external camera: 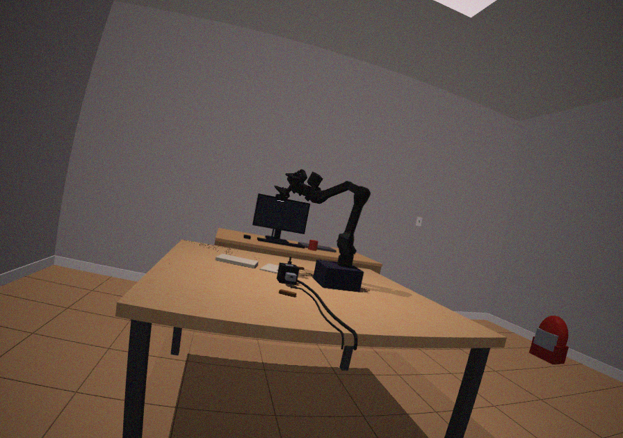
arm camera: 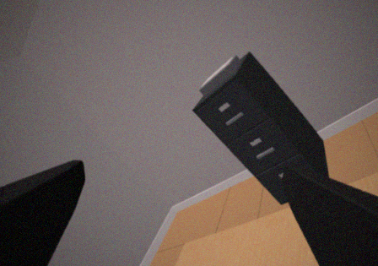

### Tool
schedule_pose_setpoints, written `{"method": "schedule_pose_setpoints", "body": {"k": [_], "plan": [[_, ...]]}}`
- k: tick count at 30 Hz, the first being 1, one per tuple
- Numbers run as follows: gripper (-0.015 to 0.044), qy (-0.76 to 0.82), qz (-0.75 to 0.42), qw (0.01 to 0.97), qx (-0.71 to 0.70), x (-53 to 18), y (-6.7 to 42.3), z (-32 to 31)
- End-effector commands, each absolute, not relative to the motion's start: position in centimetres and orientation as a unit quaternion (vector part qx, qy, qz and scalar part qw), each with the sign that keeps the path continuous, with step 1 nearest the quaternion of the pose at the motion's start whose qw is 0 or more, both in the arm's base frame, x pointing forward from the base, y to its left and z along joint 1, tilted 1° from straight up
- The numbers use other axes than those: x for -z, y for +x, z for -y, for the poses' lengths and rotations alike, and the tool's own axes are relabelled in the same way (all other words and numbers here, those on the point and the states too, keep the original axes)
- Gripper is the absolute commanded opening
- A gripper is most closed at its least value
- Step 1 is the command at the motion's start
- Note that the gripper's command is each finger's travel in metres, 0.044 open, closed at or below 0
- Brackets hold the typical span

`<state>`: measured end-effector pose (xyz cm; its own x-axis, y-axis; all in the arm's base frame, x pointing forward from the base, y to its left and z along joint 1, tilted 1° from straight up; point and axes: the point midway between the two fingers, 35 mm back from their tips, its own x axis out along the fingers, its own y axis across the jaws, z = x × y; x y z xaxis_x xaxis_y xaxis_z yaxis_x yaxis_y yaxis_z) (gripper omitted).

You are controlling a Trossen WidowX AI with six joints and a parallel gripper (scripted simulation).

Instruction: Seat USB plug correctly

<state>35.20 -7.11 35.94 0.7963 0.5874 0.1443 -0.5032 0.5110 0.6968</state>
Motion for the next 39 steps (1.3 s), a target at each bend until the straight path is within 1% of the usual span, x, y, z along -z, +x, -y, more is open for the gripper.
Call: {"method": "schedule_pose_setpoints", "body": {"k": [1,12,21,29,39], "plan": [[0.044,0.563,-0.152,0.777,-0.237,-31.7,40.2,4.1],[0.044,0.672,-0.273,0.68,-0.111,-25.5,42.7,-1.0],[0.044,0.7,-0.381,0.604,0.035,-19.2,41.6,-5.9],[0.044,0.667,-0.463,0.554,0.185,-13.8,37.9,-9.8],[0.044,0.528,-0.536,0.545,0.371,-9.1,29.9,-12.0]]}}
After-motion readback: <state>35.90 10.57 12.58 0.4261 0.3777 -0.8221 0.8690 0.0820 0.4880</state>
